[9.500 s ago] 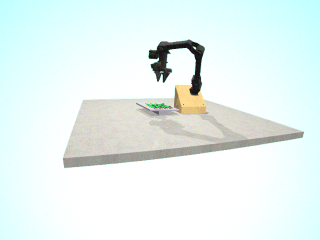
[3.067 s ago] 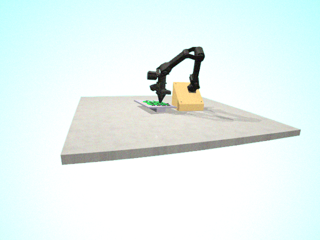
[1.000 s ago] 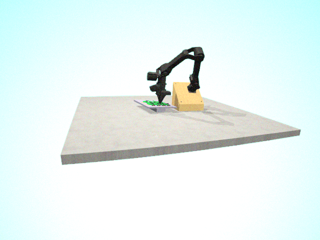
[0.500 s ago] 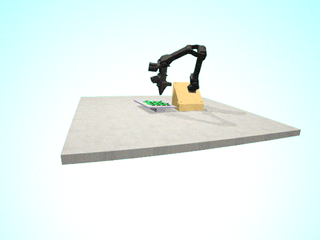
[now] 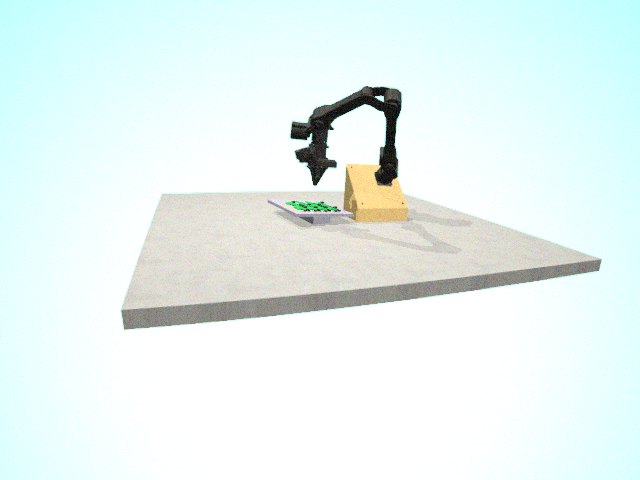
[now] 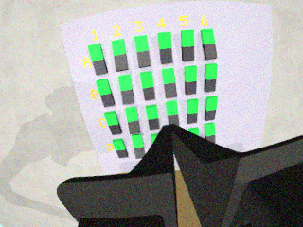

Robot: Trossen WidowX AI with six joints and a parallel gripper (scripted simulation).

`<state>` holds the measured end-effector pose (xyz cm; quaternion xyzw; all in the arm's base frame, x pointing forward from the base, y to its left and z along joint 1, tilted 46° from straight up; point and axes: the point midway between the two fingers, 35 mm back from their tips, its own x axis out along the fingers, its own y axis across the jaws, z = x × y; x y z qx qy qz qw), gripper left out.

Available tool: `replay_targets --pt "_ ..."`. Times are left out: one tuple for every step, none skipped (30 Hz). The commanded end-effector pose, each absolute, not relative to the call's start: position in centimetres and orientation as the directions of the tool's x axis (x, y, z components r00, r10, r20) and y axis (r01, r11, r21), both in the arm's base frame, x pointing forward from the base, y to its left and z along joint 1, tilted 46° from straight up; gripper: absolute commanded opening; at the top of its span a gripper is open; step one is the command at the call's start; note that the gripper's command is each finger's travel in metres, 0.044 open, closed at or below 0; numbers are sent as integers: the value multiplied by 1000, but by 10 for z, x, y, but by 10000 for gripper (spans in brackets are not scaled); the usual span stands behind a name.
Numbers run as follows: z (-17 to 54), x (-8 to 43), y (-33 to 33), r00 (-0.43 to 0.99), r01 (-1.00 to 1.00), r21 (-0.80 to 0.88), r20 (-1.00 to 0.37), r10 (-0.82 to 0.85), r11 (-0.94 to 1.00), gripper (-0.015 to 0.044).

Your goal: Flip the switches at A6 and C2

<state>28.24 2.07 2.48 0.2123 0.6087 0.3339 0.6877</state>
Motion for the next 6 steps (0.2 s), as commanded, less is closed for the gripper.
replay_targets --pt "23 283 20 31 -200 699 -696 717 687 0" --pt "23 283 20 31 -200 699 -696 717 687 0" --pt "23 283 20 31 -200 699 -696 717 687 0" --pt "23 283 20 31 -200 699 -696 717 687 0" --pt "23 283 20 31 -200 699 -696 717 687 0" --pt "23 283 20 31 -200 699 -696 717 687 0"
